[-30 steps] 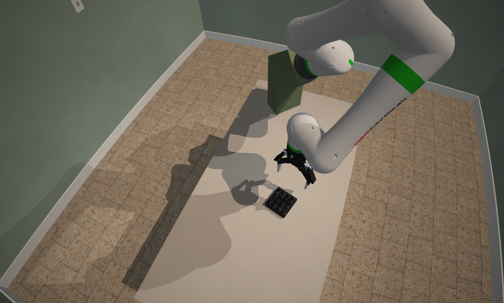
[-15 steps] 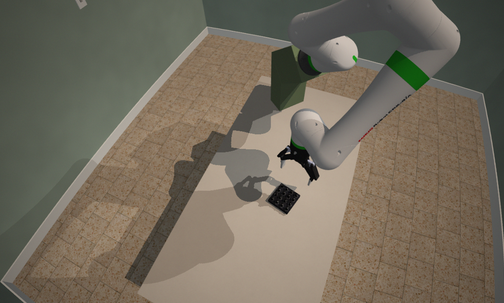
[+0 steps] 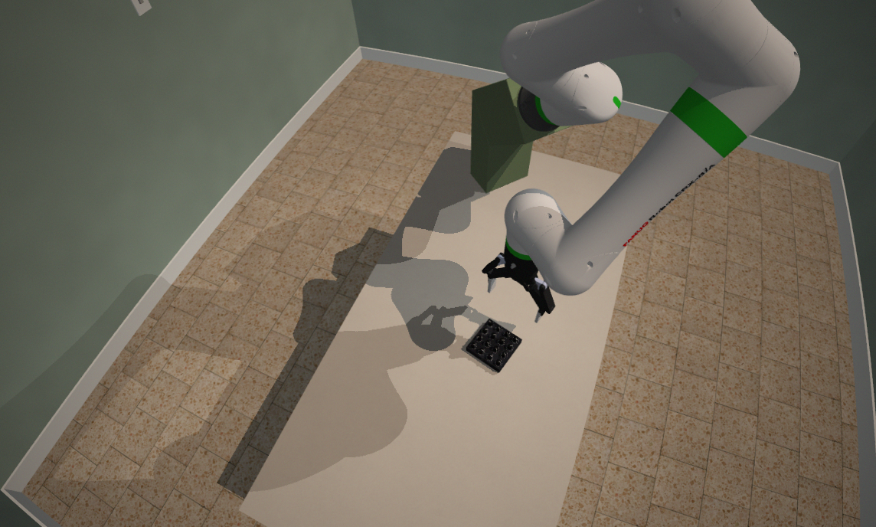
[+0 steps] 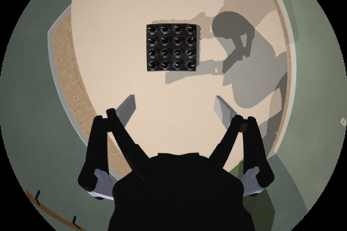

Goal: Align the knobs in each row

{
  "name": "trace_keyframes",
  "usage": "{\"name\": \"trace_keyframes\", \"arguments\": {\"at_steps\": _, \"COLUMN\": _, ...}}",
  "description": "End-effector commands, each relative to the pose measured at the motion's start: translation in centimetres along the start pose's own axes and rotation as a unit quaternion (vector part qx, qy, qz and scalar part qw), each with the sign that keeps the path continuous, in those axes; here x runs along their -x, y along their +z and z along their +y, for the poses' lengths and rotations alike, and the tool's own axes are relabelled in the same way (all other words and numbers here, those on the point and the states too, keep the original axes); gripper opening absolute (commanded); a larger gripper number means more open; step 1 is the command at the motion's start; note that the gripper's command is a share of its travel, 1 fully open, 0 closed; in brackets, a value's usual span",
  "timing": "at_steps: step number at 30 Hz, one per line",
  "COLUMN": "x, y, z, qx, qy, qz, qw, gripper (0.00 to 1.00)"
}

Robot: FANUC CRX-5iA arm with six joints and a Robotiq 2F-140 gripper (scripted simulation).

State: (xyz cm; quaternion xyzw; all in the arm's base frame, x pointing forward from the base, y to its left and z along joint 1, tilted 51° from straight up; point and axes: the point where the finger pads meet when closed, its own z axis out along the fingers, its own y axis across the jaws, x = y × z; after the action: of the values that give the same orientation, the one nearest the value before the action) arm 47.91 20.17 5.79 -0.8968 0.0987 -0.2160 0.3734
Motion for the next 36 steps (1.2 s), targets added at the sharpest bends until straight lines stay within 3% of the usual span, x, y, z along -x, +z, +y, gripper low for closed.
{"name": "trace_keyframes", "arguments": {"at_steps": 1, "x": -0.02, "y": -0.01, "z": 0.01, "qx": 0.0, "qy": 0.0, "qz": 0.0, "qw": 1.0, "gripper": 1.0}}
{"name": "trace_keyframes", "arguments": {"at_steps": 28, "x": -0.03, "y": -0.01, "z": 0.01, "qx": 0.0, "qy": 0.002, "qz": 0.0, "qw": 1.0, "gripper": 1.0}}
{"name": "trace_keyframes", "arguments": {"at_steps": 36, "x": -0.58, "y": -0.06, "z": 0.08, "qx": 0.0, "qy": 0.078, "qz": 0.0, "qw": 0.997, "gripper": 1.0}}
